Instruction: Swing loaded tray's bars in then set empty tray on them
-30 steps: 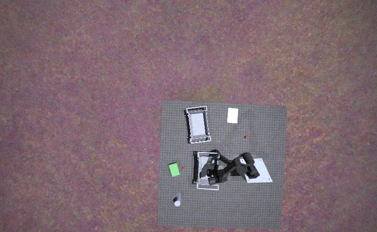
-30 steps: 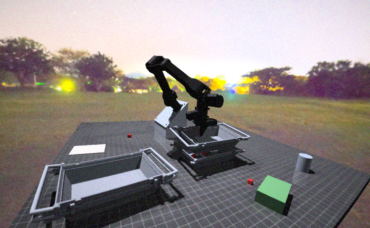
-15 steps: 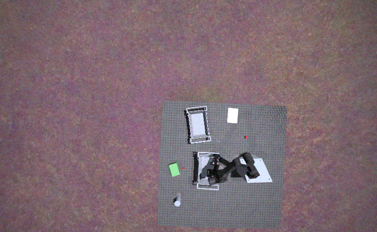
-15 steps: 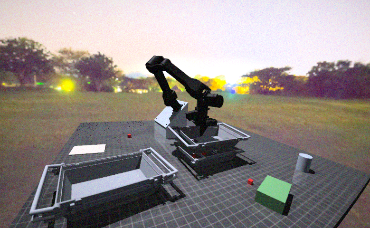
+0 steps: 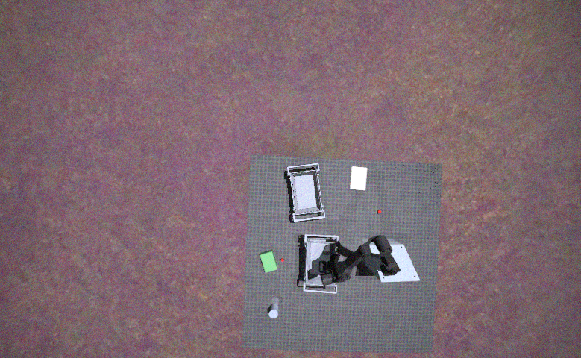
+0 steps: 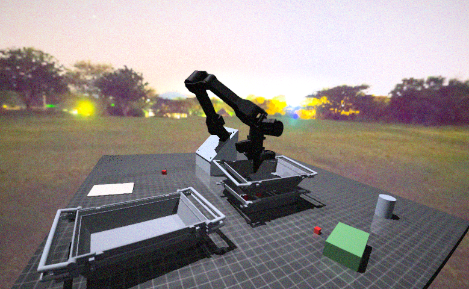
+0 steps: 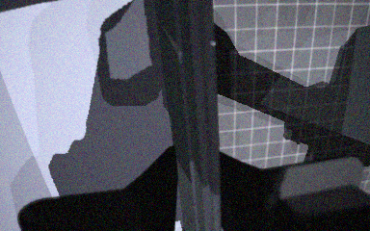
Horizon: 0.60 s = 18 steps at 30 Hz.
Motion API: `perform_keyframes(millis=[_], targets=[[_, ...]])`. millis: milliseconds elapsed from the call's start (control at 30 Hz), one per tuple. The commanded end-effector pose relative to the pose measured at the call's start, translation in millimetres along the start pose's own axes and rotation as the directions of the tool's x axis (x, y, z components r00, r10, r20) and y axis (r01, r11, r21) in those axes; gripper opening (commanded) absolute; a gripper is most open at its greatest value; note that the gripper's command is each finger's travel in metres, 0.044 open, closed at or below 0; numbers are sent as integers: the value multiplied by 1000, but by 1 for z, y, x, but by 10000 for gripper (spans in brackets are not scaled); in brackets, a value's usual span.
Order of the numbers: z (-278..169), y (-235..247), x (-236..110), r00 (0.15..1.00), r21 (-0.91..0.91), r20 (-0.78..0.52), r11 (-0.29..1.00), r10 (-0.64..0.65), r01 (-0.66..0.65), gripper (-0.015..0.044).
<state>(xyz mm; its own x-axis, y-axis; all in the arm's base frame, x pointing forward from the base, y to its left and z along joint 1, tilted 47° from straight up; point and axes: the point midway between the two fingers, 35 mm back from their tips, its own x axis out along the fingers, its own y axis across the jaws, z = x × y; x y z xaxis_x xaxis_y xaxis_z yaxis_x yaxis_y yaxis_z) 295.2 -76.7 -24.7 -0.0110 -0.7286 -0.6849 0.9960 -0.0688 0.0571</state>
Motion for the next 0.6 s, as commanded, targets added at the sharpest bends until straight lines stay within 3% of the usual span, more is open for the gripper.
perform_keyframes(millis=[0,567], targets=[[1,-4,4,1000,-6,0,1000,-19,19,0],[0,-5,11,1000,-5,0,1000,-16,16,0]])
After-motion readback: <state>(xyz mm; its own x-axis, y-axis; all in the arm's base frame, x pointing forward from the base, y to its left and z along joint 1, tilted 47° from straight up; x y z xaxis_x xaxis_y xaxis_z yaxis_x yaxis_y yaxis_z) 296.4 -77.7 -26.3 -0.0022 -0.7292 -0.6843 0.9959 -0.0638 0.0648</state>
